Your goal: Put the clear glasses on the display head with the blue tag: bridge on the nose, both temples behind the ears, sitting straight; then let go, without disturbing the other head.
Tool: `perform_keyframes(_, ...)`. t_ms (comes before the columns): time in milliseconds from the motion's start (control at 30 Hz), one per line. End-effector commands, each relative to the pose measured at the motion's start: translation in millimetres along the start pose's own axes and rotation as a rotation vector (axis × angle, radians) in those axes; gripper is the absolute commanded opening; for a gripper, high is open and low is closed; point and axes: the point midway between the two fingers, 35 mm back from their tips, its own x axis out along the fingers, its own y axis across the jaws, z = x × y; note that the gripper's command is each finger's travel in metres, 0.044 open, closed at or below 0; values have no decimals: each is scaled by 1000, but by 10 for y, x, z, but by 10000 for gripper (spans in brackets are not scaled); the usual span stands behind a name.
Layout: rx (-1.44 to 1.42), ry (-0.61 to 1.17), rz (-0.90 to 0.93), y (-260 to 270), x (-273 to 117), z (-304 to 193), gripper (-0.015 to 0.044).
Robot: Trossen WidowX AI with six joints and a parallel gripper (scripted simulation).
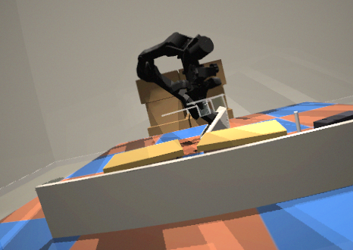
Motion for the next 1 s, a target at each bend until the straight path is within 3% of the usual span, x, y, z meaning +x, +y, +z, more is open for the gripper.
perform_keyframes(0, -121, -54, -36, -45, -121, -94, 0)
perform_keyframes(967, -781, -289, -328, -208, -567, -702, 0)
